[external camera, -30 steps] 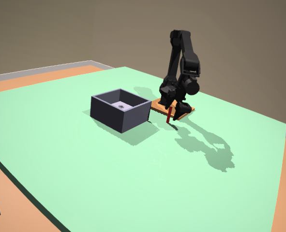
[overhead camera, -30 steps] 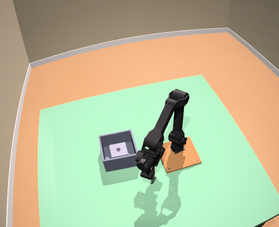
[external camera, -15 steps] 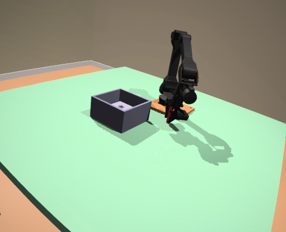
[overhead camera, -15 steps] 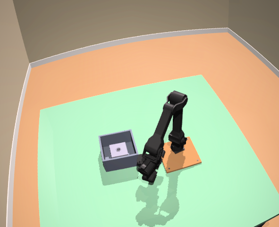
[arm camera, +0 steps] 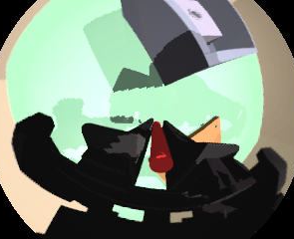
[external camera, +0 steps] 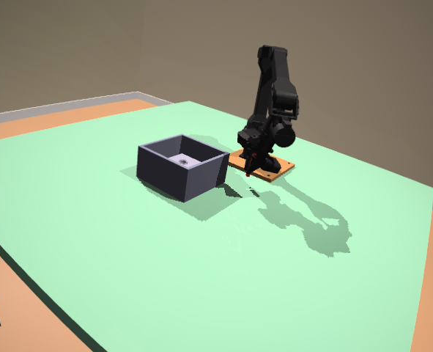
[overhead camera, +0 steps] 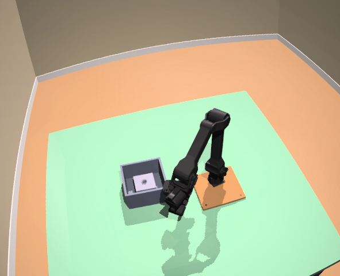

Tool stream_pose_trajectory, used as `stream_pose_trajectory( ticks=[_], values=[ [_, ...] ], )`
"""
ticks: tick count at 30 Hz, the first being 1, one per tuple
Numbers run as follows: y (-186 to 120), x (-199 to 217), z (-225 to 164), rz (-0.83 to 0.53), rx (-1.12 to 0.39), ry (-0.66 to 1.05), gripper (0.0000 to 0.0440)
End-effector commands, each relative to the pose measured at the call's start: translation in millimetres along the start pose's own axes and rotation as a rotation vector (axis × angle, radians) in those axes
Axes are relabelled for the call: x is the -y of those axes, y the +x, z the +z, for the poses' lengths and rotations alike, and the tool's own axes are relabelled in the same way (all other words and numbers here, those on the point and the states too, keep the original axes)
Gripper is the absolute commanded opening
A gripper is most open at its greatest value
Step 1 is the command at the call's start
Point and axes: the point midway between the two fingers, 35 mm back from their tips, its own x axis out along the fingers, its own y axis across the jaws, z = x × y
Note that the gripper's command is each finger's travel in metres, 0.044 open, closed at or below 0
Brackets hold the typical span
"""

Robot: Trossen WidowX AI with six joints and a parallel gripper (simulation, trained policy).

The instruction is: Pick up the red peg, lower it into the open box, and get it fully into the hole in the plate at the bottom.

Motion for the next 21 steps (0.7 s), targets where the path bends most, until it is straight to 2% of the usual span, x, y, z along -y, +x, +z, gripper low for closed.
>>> stream_pose_trajectory(
  ticks=[1,10,21],
  values=[
    [-13,2,11,0.011,0.034,0.008,0.0],
    [-48,13,50,0.035,0.117,0.094,0.0],
    [-56,28,101,0.041,0.178,0.233,0.0]
  ],
)
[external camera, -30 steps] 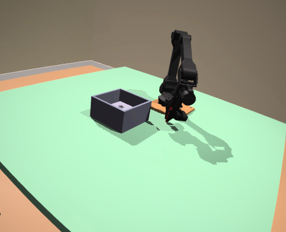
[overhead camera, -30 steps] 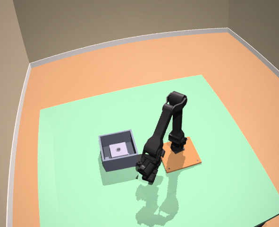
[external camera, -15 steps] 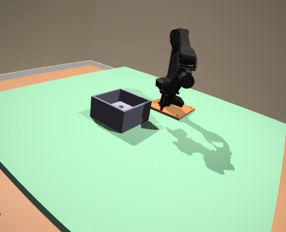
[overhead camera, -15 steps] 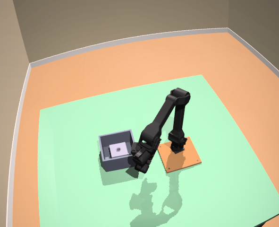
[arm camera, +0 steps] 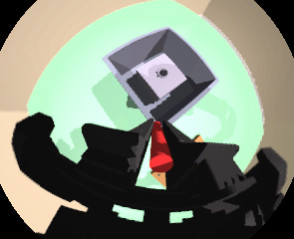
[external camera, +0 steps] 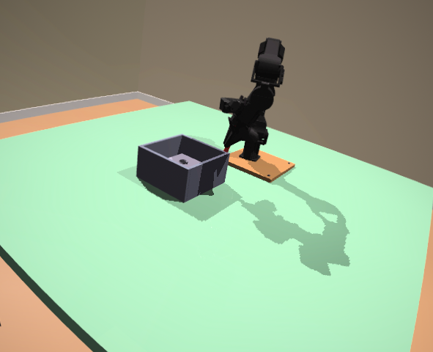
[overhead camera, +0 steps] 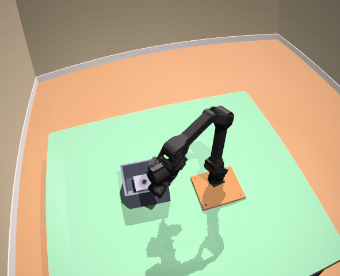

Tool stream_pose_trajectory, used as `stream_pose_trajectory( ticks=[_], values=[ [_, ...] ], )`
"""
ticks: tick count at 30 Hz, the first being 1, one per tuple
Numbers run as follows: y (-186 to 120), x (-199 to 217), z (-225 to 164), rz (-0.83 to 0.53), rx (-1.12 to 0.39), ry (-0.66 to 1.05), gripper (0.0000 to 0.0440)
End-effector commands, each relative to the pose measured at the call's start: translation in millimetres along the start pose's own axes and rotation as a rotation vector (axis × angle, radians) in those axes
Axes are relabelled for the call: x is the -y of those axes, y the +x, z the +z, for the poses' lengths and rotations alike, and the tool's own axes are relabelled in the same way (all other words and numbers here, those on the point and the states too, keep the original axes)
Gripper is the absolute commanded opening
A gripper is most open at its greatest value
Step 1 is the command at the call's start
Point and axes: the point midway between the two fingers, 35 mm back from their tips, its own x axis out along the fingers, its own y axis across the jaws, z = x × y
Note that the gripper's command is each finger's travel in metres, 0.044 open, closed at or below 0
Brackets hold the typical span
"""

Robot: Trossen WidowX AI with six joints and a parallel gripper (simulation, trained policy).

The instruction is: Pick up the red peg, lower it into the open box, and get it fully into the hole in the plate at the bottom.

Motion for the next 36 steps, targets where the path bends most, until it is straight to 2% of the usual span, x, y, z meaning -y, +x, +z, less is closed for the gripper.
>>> stream_pose_trajectory(
  ticks=[1,11,20,34,36],
  values=[
    [2,0,14,0.001,0.018,0.028,0.0],
    [23,4,56,-0.011,0.043,0.086,0.0],
    [49,6,82,-0.01,0.028,0.073,0.0001],
    [90,5,92,0.02,-0.041,-0.041,0.0001],
    [95,5,91,0.024,-0.057,-0.063,0.0017]
  ],
)
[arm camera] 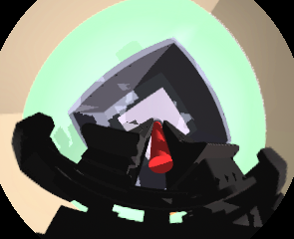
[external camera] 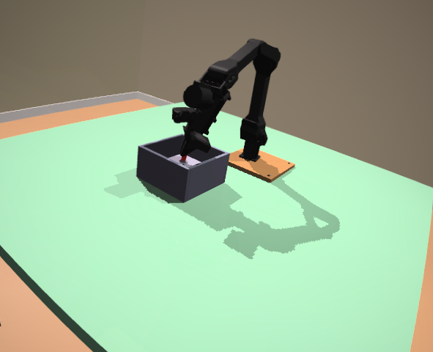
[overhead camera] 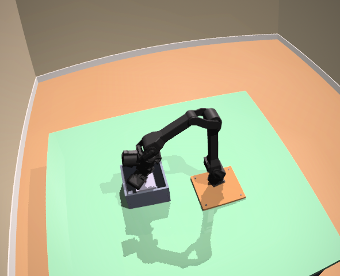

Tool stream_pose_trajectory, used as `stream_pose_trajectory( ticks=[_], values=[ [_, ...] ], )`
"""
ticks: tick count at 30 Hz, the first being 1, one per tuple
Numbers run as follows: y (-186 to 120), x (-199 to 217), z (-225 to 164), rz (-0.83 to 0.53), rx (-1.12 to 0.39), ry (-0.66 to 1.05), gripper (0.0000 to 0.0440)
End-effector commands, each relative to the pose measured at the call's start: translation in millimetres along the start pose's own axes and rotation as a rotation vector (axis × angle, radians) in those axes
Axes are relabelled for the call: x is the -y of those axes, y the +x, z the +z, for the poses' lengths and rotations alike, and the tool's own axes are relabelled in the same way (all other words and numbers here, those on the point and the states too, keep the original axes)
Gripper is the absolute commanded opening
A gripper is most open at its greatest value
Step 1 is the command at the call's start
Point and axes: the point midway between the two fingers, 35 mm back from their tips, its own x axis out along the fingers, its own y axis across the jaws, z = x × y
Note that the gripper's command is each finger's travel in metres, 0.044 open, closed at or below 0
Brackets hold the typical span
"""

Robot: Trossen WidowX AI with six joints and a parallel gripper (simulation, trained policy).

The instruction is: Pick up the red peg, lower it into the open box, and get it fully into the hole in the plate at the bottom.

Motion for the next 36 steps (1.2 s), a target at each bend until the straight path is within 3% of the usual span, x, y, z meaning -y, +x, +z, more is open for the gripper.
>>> stream_pose_trajectory(
  ticks=[1,6,36],
  values=[
    [11,0,-5,0.001,-0.032,-0.034,0.0035],
    [21,0,-4,0.009,-0.065,-0.055,0.0147],
    [-20,-50,56,0.046,-0.211,-0.112,0.0203]
  ],
)
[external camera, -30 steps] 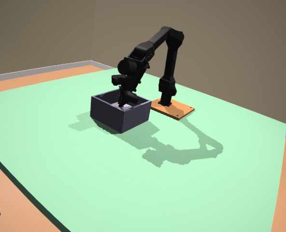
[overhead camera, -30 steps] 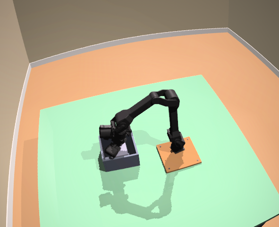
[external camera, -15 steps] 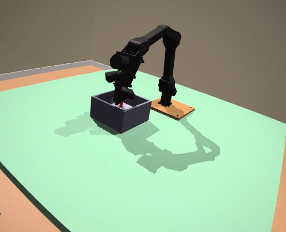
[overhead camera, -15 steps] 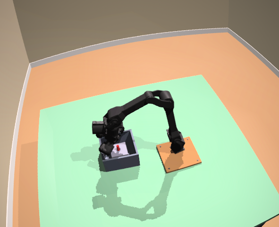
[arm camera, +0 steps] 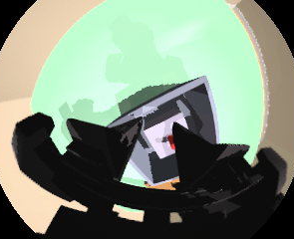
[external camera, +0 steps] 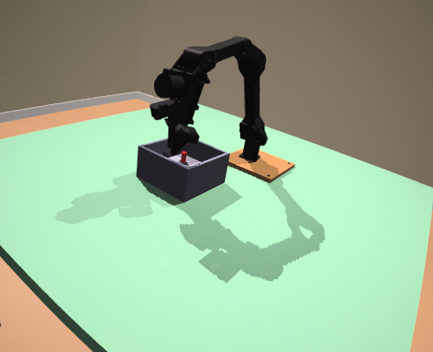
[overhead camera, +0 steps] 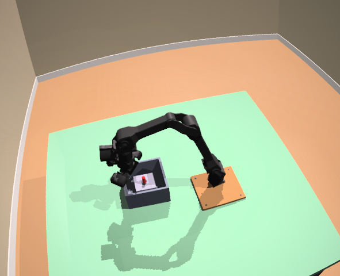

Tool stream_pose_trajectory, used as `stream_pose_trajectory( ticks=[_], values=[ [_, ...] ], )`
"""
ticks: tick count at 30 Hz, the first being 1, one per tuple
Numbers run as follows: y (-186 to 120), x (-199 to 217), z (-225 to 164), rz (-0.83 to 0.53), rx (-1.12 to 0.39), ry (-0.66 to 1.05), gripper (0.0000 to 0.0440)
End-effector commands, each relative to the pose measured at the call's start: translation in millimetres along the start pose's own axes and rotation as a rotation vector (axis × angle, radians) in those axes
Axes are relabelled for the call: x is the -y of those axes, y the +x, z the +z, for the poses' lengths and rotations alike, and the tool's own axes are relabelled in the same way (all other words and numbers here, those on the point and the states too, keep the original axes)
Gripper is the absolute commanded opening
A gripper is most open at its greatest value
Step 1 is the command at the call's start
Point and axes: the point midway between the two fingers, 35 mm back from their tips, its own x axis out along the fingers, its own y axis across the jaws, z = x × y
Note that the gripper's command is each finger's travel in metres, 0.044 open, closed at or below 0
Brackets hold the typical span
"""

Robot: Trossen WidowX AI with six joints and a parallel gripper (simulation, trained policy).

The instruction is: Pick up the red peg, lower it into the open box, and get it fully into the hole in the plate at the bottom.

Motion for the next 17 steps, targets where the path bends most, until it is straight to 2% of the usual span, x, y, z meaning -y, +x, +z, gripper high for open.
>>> stream_pose_trajectory(
  ticks=[1,17],
  values=[
    [-4,-6,3,-0.002,-0.028,0.008,0.0204],
    [-28,-30,4,-0.042,-0.131,0.035,0.0229]
  ],
)
